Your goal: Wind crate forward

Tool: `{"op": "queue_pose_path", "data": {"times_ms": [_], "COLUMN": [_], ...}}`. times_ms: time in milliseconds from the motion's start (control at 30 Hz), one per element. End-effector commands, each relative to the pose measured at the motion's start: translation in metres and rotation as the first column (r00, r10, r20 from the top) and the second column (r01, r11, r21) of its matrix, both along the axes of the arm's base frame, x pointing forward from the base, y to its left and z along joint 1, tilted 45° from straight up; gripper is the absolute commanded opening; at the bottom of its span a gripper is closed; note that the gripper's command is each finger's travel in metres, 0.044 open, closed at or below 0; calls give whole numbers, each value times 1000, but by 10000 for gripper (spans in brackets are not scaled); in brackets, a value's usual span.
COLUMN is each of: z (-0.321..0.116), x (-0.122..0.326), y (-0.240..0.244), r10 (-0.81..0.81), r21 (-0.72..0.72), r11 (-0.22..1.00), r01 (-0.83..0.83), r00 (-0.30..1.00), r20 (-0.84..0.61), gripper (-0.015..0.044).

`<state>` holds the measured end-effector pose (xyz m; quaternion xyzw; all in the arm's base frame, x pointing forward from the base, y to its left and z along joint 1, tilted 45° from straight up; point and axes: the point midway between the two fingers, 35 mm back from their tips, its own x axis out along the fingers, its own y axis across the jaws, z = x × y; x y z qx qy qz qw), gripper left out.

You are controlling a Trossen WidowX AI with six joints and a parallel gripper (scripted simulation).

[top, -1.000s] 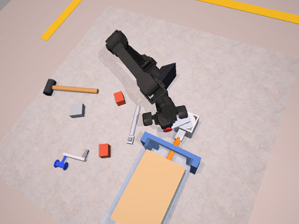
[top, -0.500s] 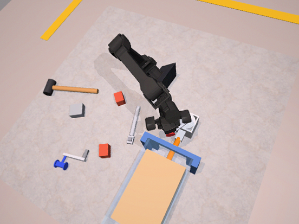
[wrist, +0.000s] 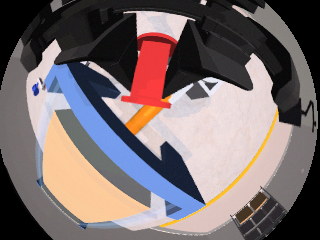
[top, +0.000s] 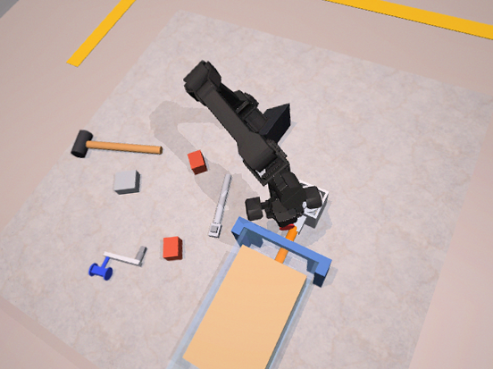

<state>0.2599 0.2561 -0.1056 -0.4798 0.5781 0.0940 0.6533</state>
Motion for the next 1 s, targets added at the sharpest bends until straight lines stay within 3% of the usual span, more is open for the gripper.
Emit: {"op": "queue_pose_path", "data": {"times_ms": [0, 967], "z": [-11, -40], "x": [-1, -13], "y": [9, 41], "r10": [-4, -4], "r21": [19, 22], "r11": [1000, 1000], "r01": [4, 4], "r00": [1000, 1000], "r20": [-2, -3], "gripper": [0, 0]}}
